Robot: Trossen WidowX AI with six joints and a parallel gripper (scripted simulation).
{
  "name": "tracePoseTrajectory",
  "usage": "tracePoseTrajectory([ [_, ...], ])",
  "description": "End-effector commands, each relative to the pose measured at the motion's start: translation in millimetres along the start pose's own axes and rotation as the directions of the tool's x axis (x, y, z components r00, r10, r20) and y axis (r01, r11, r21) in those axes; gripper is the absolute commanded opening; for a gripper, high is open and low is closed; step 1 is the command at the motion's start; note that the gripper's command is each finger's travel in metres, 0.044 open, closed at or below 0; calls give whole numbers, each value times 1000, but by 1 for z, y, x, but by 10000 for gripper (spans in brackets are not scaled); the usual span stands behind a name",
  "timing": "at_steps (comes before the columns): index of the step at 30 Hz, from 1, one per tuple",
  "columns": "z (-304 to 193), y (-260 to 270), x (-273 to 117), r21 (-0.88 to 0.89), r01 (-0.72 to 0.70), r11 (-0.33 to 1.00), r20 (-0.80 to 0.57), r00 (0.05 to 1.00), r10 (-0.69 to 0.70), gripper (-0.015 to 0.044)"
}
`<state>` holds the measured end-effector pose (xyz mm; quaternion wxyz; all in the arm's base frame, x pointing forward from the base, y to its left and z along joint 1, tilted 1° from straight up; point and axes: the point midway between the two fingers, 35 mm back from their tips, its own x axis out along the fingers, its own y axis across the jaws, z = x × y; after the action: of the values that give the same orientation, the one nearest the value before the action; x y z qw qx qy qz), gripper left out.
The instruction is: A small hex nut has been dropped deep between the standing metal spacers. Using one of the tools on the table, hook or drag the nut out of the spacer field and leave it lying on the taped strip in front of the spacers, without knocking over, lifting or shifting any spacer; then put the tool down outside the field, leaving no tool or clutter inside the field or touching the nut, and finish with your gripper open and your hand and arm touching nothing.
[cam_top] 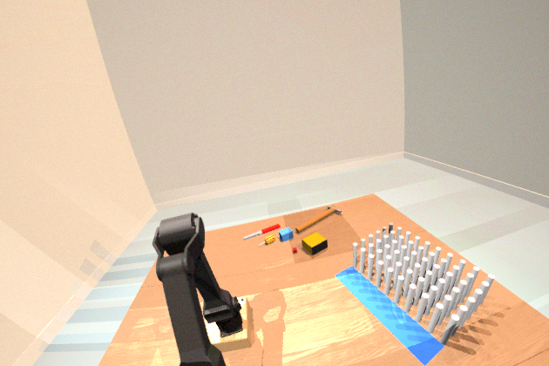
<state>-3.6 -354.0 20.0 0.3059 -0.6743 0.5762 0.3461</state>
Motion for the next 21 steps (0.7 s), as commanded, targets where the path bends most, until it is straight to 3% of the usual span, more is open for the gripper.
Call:
tracePoseTrajectory([
  [1, 4, 1, 6, 5, -6, 1000, 0, 1000, 6, 280],
  [18, 20, 0, 24, 6, -5, 1000, 0, 1000, 5, 280],
  [21, 20, 0, 24, 6, -5, 1000, 0, 1000, 5, 201],
])
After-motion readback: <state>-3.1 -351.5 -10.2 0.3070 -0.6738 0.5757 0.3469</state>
